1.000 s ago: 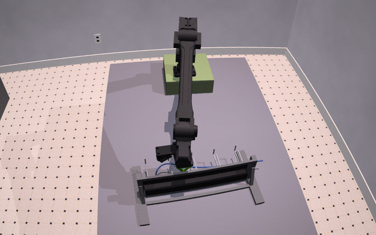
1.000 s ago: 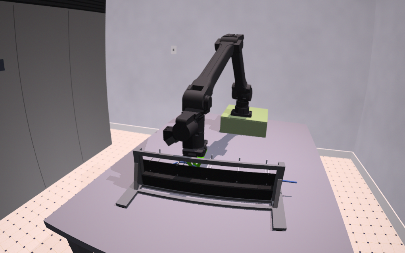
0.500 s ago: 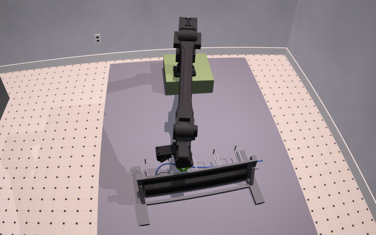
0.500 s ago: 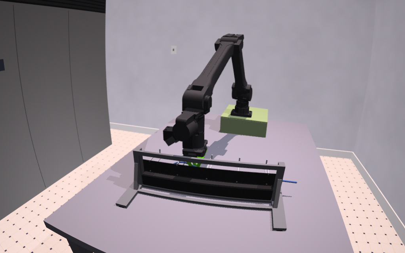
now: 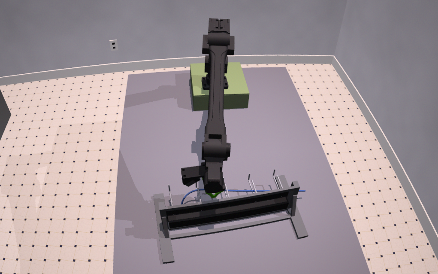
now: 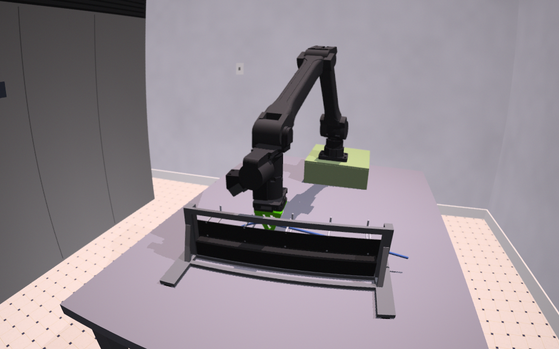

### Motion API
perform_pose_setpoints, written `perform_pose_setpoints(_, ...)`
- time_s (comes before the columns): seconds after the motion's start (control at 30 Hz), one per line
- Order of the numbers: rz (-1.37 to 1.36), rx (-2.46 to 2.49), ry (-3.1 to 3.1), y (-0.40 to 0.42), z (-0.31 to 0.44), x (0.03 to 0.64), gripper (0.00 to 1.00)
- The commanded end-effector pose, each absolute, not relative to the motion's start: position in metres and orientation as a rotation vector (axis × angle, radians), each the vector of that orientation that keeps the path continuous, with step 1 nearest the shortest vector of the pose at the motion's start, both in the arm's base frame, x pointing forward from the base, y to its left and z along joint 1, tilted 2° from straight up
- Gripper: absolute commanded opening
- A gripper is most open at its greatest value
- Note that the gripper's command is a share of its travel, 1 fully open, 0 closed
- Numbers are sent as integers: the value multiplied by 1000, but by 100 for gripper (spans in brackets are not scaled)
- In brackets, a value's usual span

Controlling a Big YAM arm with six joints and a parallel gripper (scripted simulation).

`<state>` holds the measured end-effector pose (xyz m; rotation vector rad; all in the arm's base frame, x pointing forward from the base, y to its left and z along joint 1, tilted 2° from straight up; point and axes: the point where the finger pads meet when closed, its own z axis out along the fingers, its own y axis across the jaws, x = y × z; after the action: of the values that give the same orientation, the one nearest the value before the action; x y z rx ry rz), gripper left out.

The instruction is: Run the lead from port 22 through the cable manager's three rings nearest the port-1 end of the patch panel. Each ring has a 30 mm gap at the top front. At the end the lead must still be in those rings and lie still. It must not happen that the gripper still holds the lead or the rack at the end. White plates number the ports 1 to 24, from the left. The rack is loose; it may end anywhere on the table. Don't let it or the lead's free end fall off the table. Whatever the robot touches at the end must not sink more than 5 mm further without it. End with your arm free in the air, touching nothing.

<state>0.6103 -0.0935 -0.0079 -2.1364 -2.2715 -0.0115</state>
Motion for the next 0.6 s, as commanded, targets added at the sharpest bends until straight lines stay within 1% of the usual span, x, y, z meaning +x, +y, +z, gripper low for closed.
perform_pose_setpoints(0.0,-124,-2209,-2347,-98,65,647,33)
perform_pose_setpoints(0.57,-125,-2211,-2349,-102,118,643,33)
